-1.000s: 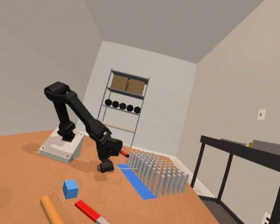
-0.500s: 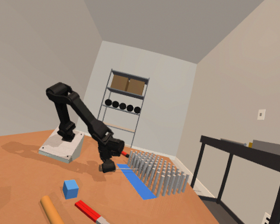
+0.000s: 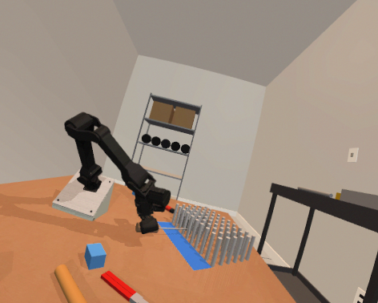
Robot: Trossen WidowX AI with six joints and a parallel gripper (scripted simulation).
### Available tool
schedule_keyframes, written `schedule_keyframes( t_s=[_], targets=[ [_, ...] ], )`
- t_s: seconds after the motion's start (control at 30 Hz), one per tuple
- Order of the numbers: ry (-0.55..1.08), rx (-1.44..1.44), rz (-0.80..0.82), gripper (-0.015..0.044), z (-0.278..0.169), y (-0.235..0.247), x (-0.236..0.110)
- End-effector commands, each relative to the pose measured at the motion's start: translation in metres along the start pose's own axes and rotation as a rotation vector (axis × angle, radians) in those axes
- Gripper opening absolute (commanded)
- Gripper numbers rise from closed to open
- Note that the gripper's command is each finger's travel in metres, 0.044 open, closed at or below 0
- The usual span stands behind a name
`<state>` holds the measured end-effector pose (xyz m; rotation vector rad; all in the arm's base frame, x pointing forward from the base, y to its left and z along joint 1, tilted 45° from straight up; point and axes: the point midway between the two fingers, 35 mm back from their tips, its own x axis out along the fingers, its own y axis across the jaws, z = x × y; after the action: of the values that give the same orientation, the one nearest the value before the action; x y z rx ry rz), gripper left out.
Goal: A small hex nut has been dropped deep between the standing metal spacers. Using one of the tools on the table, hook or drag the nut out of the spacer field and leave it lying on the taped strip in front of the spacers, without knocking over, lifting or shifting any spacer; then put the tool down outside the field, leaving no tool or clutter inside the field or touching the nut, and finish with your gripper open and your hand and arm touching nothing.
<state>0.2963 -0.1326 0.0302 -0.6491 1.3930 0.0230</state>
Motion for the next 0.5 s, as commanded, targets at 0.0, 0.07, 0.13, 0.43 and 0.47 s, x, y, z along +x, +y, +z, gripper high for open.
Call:
schedule_keyframes(
  t_s=[0.0,0.07,0.13,0.43,0.47],
  targets=[
    [-0.011,0.001,-0.007,0.0000,0.0068,-0.0013,-0.0007],
    [-0.011,0.001,-0.007,0.0000,0.0080,-0.0013,-0.0001],
    [-0.011,0.001,-0.007,0.0000,0.0092,-0.0014,0.0004],
    [-0.011,0.001,-0.007,0.0000,0.0148,-0.0014,0.0028],
    [-0.011,0.001,-0.007,0.0000,0.0154,-0.0014,0.0030]
  ],
)
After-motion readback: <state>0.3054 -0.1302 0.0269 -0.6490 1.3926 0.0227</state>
